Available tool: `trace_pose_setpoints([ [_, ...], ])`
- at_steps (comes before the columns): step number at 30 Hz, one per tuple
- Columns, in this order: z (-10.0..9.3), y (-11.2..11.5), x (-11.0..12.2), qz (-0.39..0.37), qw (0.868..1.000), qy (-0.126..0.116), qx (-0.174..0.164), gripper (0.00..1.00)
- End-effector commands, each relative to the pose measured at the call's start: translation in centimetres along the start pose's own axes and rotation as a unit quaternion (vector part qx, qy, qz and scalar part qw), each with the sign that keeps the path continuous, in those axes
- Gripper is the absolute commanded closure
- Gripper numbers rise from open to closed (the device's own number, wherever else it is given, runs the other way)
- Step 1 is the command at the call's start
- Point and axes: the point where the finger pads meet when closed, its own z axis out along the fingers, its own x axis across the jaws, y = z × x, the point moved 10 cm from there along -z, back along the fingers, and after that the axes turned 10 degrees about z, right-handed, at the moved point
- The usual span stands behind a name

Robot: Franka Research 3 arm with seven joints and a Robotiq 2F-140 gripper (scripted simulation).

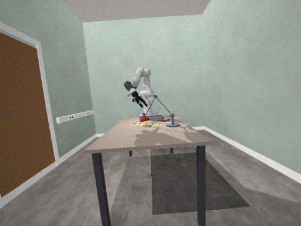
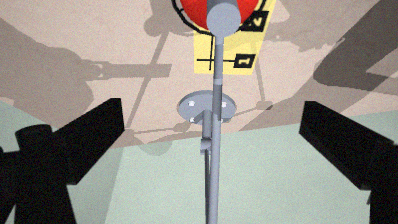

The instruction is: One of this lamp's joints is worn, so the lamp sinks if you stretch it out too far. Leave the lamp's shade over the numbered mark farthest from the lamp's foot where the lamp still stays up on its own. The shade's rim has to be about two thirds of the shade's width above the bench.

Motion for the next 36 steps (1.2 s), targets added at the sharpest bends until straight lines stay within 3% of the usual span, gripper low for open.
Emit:
trace_pose_setpoints([
  [1, -1.1, 0.1, 0.4, 0.006, 1.0, 0.009, -0.001, 0.0],
  [13, -6.1, 0.0, 0.1, 0.0, 1.0, -0.002, 0.0, 0.0],
  [36, -5.8, 0.0, -0.4, -0.004, 1.0, -0.012, 0.0, 0.0],
])
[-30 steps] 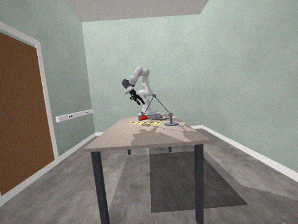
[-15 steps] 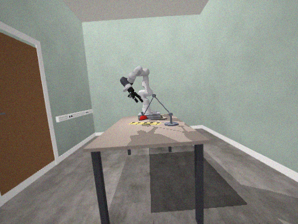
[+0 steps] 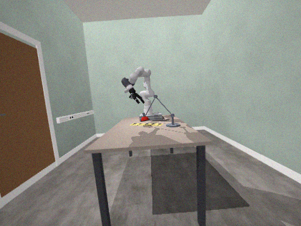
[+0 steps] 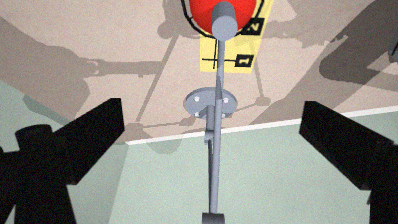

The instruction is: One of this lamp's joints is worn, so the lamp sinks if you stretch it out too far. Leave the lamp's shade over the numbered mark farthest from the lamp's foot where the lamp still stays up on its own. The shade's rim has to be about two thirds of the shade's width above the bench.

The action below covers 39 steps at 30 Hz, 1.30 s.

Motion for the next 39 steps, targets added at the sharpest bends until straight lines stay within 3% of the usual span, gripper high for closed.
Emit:
trace_pose_setpoints([
  [1, 0.1, 0.0, -0.1, -0.001, 1.0, -0.001, 0.0, 0.0],
  [30, 0.0, 0.0, 0.0, 0.0, 1.0, 0.0, 0.0, 0.0],
  [39, 0.6, 2.8, 1.0, 0.007, 0.998, -0.001, 0.058, 0.0],
])
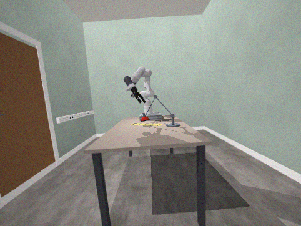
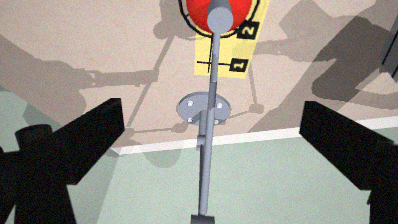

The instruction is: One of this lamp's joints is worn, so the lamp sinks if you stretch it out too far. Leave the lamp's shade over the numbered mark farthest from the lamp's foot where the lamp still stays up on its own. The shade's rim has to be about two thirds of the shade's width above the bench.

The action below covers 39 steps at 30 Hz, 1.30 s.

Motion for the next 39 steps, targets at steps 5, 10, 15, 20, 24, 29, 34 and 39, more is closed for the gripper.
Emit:
trace_pose_setpoints([
  [5, 0.4, 2.2, 0.6, 0.032, 0.998, -0.003, 0.056, 0.0],
  [10, 1.0, 2.4, 0.7, 0.029, 0.998, -0.003, 0.061, 0.0],
  [15, 2.3, 2.2, 0.7, 0.019, 0.998, -0.002, 0.057, 0.0],
  [20, 3.6, 2.1, 0.7, 0.009, 0.999, -0.001, 0.053, 0.0],
  [24, 4.4, 2.0, 0.8, 0.003, 0.999, 0.0, 0.051, 0.0],
  [29, 5.4, 1.8, 0.9, 0.009, 0.999, 0.002, 0.053, 0.0],
  [34, 6.7, 1.6, 1.0, 0.017, 0.998, 0.004, 0.056, 0.0],
  [39, 8.0, 1.4, 1.2, 0.024, 0.998, 0.007, 0.059, 0.0],
])
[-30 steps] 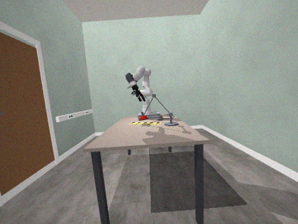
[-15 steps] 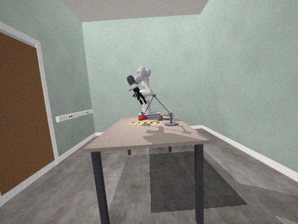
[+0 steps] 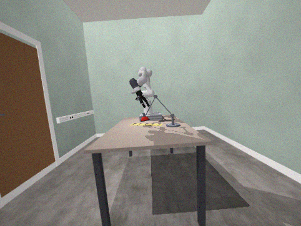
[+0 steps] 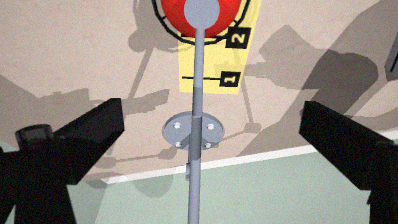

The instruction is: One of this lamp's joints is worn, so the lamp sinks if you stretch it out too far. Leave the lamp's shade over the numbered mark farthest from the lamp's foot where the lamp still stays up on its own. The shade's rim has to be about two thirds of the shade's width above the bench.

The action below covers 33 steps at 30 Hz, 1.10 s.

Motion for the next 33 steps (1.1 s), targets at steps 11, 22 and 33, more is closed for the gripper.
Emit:
trace_pose_setpoints([
  [11, 2.9, -0.1, -0.1, 0.014, 1.0, -0.002, 0.004, 0.0],
  [22, 4.7, -0.1, -0.1, 0.017, 1.0, -0.001, 0.007, 0.0],
  [33, 4.9, 0.1, -0.8, 0.018, 1.0, -0.014, 0.005, 0.0],
])
